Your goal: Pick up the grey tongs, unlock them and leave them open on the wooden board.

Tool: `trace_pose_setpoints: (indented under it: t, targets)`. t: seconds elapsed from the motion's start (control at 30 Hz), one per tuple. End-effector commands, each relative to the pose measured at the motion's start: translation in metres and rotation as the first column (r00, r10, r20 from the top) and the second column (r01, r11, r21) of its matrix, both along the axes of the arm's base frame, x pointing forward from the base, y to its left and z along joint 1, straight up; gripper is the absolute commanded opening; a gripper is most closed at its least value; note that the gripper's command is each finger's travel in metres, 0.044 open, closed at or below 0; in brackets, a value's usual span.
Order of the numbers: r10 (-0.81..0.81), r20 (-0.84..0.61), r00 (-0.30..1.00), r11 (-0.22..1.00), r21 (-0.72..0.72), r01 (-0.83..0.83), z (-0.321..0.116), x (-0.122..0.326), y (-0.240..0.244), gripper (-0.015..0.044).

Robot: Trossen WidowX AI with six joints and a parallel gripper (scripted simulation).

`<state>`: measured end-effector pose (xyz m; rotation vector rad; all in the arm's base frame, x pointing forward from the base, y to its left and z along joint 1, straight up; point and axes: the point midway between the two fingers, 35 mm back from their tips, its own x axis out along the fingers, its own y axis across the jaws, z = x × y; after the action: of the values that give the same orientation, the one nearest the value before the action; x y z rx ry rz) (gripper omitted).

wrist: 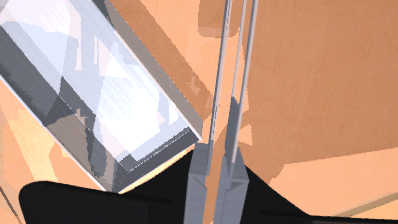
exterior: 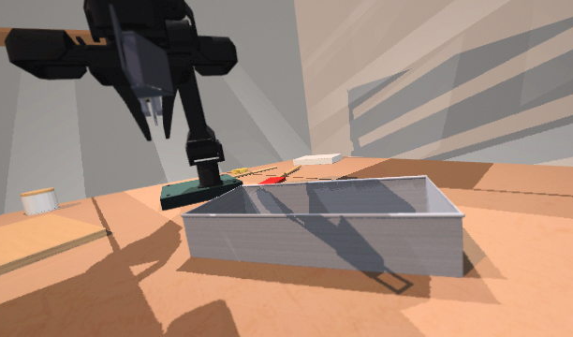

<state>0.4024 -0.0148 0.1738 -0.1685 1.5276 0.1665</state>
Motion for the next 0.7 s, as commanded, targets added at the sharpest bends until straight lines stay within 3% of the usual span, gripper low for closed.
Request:
trace_pose_setpoints:
  t: [0.0, 0.33, 0.67]
  targets:
    - [-0.165, 0.004, 0.986, 0.986, 0.005, 0.165, 0.001, 0.0, -0.01, -0.015]
    - [-0.538, -0.001, 0.843, 0.843, 0.019, 0.538, 0.001, -0.002, -0.032, -0.015]
    - [-0.826, -0.011, 0.564, 0.563, 0.03, 0.826, 0.001, -0.006, -0.054, -0.015]
